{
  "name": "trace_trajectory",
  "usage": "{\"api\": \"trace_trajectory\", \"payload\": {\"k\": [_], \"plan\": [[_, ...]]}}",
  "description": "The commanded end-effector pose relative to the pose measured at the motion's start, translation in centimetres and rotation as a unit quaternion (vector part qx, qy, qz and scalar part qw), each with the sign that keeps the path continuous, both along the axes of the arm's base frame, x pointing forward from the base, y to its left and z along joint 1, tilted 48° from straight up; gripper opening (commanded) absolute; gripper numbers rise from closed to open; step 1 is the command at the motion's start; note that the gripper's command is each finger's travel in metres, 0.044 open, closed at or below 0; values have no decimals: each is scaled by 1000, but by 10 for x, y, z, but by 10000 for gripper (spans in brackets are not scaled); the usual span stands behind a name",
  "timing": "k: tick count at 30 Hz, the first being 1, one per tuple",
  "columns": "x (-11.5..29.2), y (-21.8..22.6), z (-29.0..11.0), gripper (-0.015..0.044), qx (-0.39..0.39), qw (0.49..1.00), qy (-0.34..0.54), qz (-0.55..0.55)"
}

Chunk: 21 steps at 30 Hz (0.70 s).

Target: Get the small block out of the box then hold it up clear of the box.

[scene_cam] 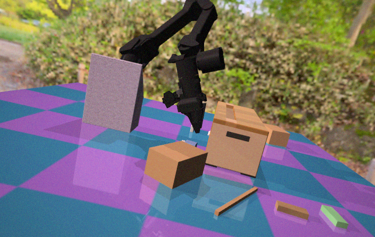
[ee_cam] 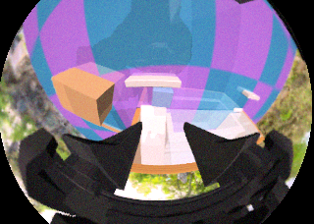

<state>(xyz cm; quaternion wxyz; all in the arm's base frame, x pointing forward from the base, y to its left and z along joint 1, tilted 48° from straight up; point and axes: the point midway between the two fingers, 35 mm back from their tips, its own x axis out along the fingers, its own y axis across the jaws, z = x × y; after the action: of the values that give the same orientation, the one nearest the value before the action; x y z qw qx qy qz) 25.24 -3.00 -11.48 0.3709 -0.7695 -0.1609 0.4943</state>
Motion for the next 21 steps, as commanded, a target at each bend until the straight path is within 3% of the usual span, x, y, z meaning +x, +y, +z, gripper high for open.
{"api": "trace_trajectory", "payload": {"k": [1,21], "plan": [[0,4,-2,285,4,1000,-1,-2],[5,26,-25,285,25,1000,10,8]]}}
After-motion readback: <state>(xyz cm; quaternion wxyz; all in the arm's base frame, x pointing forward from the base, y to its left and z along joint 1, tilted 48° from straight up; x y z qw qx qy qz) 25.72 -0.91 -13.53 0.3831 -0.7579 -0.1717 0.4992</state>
